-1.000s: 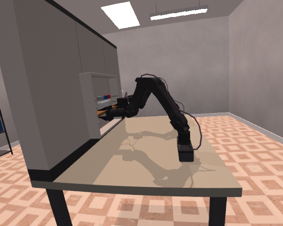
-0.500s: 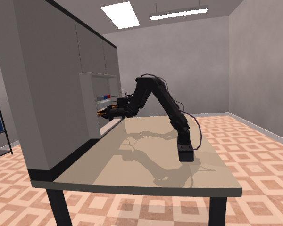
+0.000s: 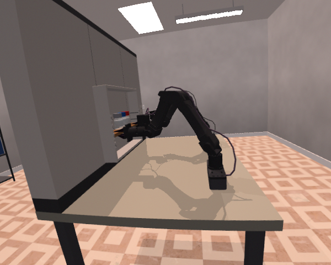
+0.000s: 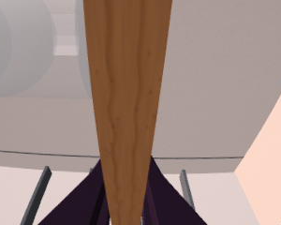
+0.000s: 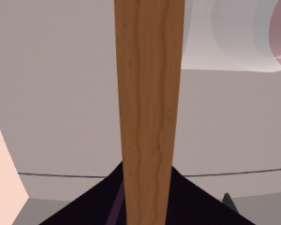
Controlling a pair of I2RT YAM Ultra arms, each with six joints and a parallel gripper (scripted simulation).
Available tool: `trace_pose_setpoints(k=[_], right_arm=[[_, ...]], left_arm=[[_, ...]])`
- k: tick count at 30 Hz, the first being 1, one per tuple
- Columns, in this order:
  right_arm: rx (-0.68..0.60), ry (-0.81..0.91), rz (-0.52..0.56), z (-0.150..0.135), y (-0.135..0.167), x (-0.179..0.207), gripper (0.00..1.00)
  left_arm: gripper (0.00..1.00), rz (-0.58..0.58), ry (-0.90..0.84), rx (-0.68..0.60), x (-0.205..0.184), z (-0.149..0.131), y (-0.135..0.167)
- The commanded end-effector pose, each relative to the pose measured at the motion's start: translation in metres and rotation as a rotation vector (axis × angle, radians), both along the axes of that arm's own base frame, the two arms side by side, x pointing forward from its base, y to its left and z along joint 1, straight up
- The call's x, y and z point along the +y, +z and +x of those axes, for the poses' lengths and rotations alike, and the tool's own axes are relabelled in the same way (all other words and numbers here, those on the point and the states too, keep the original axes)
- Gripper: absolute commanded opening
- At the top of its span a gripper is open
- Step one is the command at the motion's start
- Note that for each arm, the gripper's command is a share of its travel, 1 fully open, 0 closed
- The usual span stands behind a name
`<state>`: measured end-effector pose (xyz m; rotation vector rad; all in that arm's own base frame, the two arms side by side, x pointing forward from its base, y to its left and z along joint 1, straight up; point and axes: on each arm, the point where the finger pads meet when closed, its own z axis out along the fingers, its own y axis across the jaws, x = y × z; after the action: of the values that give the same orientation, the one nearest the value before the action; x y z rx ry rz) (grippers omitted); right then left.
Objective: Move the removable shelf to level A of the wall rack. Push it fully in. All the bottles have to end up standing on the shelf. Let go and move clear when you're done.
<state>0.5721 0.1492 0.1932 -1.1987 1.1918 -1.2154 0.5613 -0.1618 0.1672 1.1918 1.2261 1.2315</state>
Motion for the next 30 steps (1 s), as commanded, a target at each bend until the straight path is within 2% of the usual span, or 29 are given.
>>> trace_pose_setpoints(k=[1,30], right_arm=[[0.018,-0.003,0.001,0.004,0.001,-0.004,0.0],[0.018,-0.003,0.001,0.004,0.012,-0.004,0.0]], left_arm=[[0.0,0.001,-0.003,0.005,0.0,0.007,0.001],[0.0,0.001,-0.003,0.005,0.0,0.007,0.012]])
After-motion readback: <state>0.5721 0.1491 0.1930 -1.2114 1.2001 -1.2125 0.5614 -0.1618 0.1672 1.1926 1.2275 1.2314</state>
